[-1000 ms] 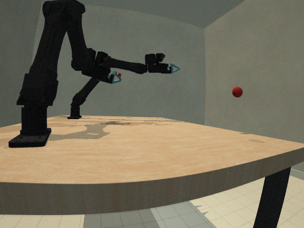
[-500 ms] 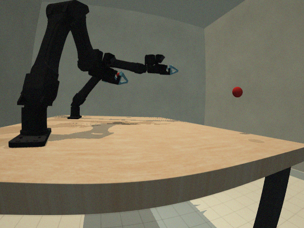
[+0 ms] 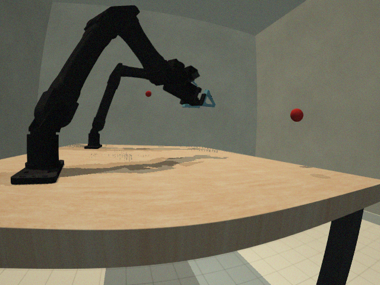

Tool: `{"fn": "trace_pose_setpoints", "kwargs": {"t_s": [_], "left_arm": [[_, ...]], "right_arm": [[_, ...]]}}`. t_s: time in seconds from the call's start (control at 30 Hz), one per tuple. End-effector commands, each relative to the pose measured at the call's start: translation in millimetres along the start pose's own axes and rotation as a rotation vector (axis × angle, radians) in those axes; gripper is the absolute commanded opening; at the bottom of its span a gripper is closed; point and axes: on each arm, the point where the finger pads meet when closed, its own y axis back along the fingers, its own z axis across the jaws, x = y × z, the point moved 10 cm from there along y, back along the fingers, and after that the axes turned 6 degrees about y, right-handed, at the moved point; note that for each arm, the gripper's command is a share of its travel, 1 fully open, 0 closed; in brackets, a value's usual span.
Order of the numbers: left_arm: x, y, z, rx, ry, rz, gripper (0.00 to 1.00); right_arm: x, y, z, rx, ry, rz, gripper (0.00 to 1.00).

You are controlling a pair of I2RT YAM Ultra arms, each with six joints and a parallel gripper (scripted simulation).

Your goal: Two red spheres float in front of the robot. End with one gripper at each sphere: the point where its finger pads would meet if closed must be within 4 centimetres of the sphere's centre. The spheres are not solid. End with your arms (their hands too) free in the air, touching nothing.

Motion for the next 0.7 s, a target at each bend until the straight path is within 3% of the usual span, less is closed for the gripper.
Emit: {"fn": "trace_pose_setpoints", "kwargs": {"t_s": [0.0, 0.1, 0.17, 0.23, 0.4, 0.53, 0.67], "left_arm": [[0, 53, 47, -0.085, 0.057, 0.121, 1.00], [4, 88, 79, -0.160, 0.095, 0.188, 1.00], [4, 88, 79, -0.160, 0.095, 0.188, 1.00], [11, 115, 98, -0.208, 0.121, 0.229, 1.00], [25, 163, 126, -0.306, 0.180, 0.309, 1.00], [34, 189, 137, -0.358, 0.214, 0.349, 1.00], [39, 202, 141, -0.384, 0.231, 0.369, 1.00]], "right_arm": [[-16, -40, -55, 0.032, 0.060, 0.156, 1.00], [-17, -65, -122, 0.083, 0.048, 0.239, 1.00], [-17, -65, -122, 0.083, 0.048, 0.239, 1.00], [-15, -81, -181, 0.112, 0.032, 0.289, 1.00], [-6, -84, -274, 0.163, -0.017, 0.386, 1.00], [2, -78, -323, 0.185, -0.052, 0.432, 1.00], [6, -74, -346, 0.195, -0.071, 0.454, 1.00]]}}
